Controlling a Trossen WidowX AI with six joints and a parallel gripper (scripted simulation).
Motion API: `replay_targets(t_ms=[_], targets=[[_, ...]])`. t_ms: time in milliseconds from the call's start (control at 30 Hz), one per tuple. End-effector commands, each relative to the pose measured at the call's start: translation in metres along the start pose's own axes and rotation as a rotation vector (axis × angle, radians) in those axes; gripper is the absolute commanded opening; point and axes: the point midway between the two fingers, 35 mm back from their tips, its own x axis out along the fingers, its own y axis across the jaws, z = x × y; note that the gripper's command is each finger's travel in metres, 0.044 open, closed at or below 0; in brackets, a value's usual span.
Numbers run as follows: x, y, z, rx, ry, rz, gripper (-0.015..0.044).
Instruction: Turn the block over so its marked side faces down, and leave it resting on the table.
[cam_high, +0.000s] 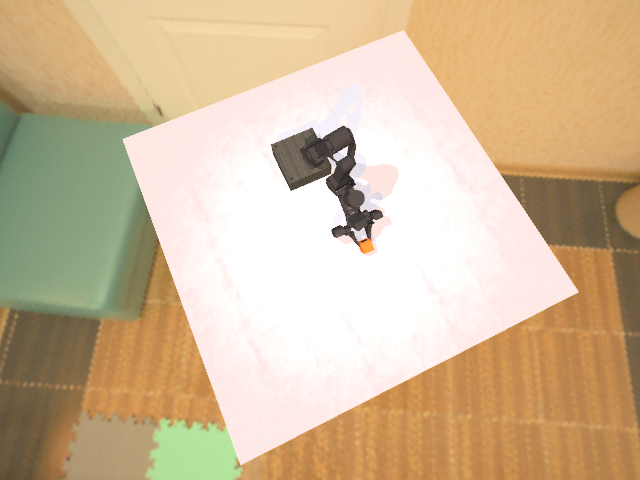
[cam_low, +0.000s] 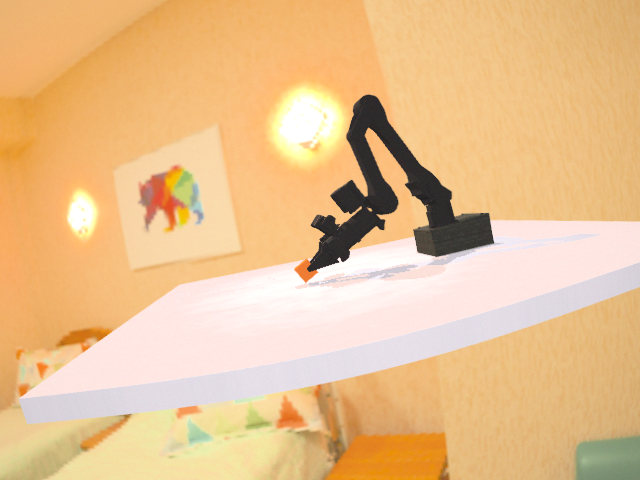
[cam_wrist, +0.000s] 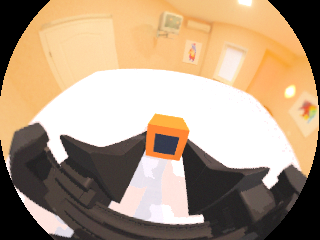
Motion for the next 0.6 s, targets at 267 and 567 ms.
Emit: replay_targets(t_ms=[267,567], targets=[[-0.0004,-0.0004,0.0005,-0.003,-0.004,-0.003,0.0131],[-0.0004,-0.0004,0.0005,-0.003,-0.004,-0.003,0.0368]])
